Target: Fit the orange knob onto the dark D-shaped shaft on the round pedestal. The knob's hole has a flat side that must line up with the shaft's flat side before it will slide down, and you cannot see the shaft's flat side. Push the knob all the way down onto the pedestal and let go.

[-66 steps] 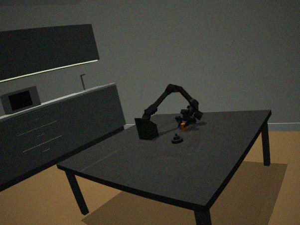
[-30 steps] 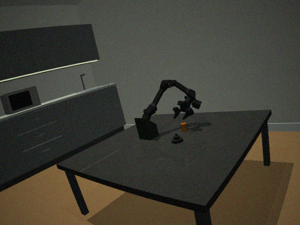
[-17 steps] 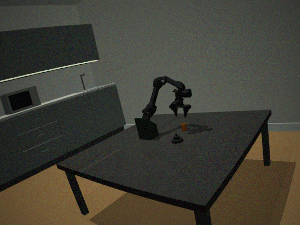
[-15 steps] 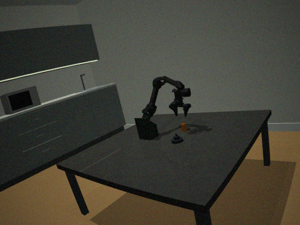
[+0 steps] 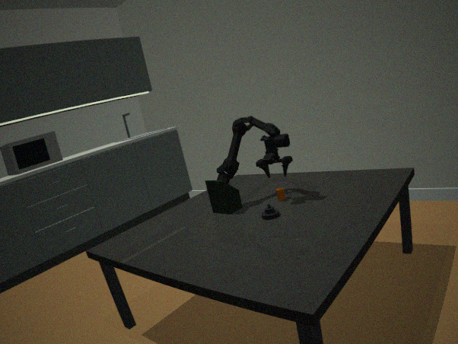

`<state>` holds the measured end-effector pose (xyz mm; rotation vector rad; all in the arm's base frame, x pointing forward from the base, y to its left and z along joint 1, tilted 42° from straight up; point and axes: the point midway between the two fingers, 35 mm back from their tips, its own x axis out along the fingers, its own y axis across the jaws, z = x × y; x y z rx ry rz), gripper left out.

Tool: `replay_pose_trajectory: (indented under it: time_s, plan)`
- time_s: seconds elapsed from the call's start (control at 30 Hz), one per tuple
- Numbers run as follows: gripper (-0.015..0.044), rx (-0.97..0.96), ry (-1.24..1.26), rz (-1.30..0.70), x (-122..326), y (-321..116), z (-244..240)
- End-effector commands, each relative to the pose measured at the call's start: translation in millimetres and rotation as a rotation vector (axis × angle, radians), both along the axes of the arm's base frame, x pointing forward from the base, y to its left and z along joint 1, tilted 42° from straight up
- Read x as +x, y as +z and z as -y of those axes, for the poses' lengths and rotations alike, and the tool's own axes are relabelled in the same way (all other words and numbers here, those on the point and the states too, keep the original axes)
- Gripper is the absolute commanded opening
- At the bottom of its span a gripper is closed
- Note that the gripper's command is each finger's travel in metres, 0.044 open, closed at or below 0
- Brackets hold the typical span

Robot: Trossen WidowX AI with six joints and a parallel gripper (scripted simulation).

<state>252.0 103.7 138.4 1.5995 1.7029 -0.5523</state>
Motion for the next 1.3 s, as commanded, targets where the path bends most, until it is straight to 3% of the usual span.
replay_pose_trajectory:
  time_s: [0.0, 0.33, 0.97, 1.27]
  plan:
    - [0.044, -0.008, 0.288, 0.263, 0, 0, 0]
    - [0.044, -0.041, 0.977, 0.882, 0, 0, -1]
    - [0.044, -0.042, 0.989, 0.893, 0, 0, -1]
    - [0.044, -0.04, 0.988, 0.894, 1, -26, -25]
